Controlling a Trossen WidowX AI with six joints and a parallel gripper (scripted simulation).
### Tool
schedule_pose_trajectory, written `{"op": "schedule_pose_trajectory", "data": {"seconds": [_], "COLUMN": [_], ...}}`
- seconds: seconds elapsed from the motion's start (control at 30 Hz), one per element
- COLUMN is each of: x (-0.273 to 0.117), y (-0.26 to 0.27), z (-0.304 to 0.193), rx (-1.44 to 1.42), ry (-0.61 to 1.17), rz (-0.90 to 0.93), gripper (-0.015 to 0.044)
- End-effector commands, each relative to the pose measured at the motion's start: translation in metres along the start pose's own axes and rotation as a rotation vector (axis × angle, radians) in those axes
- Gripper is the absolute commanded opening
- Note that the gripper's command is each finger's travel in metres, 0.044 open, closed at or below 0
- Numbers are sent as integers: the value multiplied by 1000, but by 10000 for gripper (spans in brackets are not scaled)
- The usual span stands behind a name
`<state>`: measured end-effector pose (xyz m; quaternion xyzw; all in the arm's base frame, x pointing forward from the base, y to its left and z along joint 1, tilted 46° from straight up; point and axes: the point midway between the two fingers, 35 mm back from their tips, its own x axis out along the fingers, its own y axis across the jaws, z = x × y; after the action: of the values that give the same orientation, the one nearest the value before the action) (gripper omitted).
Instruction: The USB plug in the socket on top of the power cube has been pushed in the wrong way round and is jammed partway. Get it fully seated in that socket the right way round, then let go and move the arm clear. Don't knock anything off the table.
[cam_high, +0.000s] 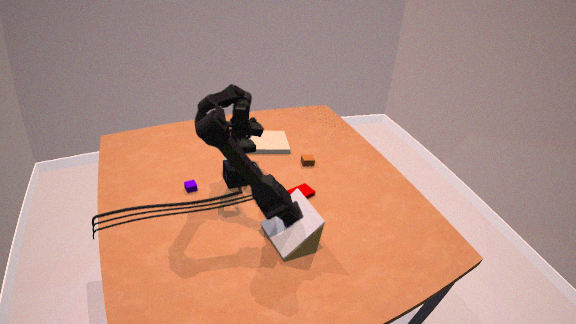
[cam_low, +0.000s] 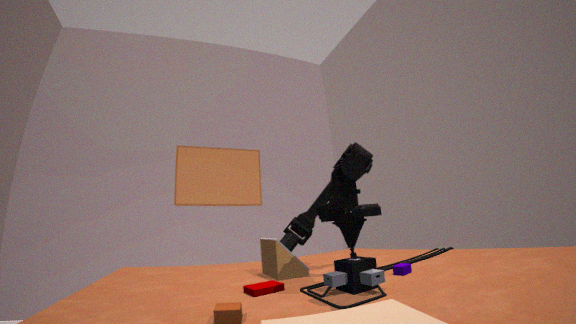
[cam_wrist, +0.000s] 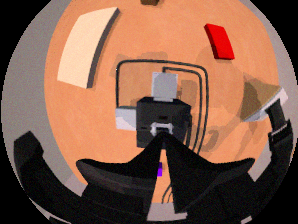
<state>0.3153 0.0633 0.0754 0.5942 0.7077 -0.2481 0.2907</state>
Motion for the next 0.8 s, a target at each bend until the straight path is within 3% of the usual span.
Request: {"op": "schedule_pose_trajectory", "data": {"seconds": [0.0,0.77], "x": [0,-14], "y": [0,0], "z": [0,0], "rx": [-1,0], "ry": [0,-1], "rz": [0,0], "gripper": [0,0]}}
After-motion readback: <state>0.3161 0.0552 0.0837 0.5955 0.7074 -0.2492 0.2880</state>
